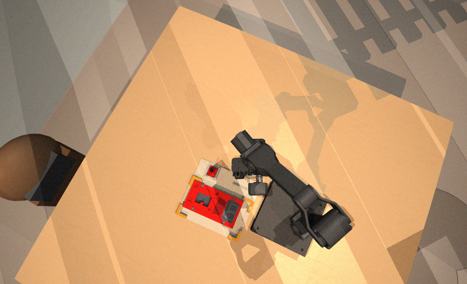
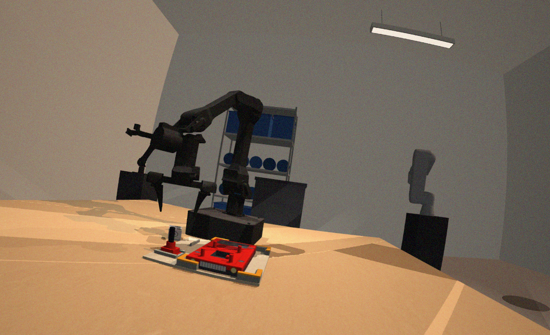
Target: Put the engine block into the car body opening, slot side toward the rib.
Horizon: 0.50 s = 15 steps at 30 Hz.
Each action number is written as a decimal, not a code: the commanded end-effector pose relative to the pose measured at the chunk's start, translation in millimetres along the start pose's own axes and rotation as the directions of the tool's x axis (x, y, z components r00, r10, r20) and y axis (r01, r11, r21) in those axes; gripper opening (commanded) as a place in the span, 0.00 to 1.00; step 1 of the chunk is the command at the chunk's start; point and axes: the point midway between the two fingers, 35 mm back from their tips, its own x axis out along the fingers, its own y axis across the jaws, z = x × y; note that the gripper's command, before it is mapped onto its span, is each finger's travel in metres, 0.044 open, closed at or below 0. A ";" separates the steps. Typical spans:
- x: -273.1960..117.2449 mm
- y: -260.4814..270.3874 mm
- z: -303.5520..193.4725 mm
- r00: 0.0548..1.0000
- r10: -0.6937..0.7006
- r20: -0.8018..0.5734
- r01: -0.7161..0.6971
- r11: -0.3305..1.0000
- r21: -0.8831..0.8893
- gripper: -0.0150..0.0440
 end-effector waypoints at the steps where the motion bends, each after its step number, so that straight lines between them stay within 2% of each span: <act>1: 7.8 1.4 0.4 1.000 0.006 0.004 -0.006 1.000 -0.006 1.00; 15: 32.2 0.2 -0.1 1.000 0.006 0.004 -0.006 1.000 -0.006 1.00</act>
